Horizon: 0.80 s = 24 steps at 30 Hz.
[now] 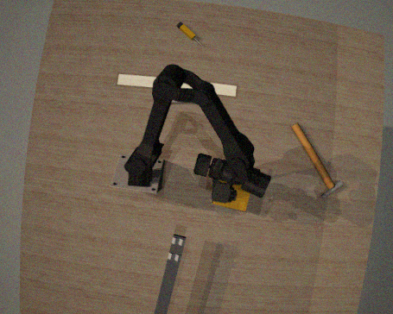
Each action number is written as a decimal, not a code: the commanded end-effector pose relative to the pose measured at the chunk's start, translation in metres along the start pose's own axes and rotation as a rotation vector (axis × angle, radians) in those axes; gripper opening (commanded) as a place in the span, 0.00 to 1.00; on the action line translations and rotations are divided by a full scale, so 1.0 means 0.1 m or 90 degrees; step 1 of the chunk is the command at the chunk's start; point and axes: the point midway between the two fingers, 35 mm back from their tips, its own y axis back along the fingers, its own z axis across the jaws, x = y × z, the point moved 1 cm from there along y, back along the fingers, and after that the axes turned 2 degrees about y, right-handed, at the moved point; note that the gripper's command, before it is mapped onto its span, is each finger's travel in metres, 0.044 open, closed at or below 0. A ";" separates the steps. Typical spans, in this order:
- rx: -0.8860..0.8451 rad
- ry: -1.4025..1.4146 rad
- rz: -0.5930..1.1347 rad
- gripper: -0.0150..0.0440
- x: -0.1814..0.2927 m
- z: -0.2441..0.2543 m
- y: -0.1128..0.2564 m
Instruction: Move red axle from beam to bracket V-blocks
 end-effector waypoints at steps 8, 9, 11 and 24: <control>0.000 -0.012 -0.010 0.25 -0.46 0.25 0.04; 0.000 -0.013 -0.010 0.25 -0.51 0.27 0.04; 0.000 -0.015 -0.011 0.25 -0.60 0.30 0.05; 0.001 -0.025 -0.011 0.25 -1.22 0.45 0.05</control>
